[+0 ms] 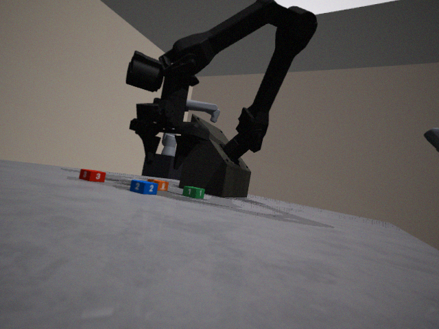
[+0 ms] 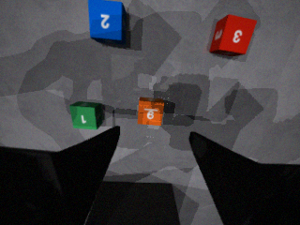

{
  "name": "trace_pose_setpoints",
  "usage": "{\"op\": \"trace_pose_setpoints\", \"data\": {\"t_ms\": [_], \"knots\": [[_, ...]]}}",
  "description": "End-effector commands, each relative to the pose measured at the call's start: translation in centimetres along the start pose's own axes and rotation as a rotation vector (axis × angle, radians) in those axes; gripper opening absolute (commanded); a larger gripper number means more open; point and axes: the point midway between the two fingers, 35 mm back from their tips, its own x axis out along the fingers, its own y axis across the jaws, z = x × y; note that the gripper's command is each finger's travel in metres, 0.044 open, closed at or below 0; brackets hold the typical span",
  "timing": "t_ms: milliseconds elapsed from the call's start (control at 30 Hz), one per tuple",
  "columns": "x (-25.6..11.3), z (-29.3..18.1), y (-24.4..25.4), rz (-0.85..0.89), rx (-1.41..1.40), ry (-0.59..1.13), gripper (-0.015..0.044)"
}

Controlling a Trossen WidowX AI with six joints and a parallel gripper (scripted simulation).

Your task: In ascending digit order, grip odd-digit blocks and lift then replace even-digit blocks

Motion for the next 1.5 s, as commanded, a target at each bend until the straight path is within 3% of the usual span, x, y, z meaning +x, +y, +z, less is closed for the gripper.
{"op": "trace_pose_setpoints", "data": {"t_ms": [0, 833, 1200, 1467], "knots": [[0.7, 0.0, 0.1, 0.005, 0.005, -0.011, 0.0400], [4.3, 0.0, 0.1, 0.007, 0.005, -0.011, 0.0400], [4.3, 0.0, 0.1, 0.007, 0.005, -0.011, 0.0120], [4.3, 0.0, 0.1, 0.007, 0.005, -0.011, 0.0120]]}}
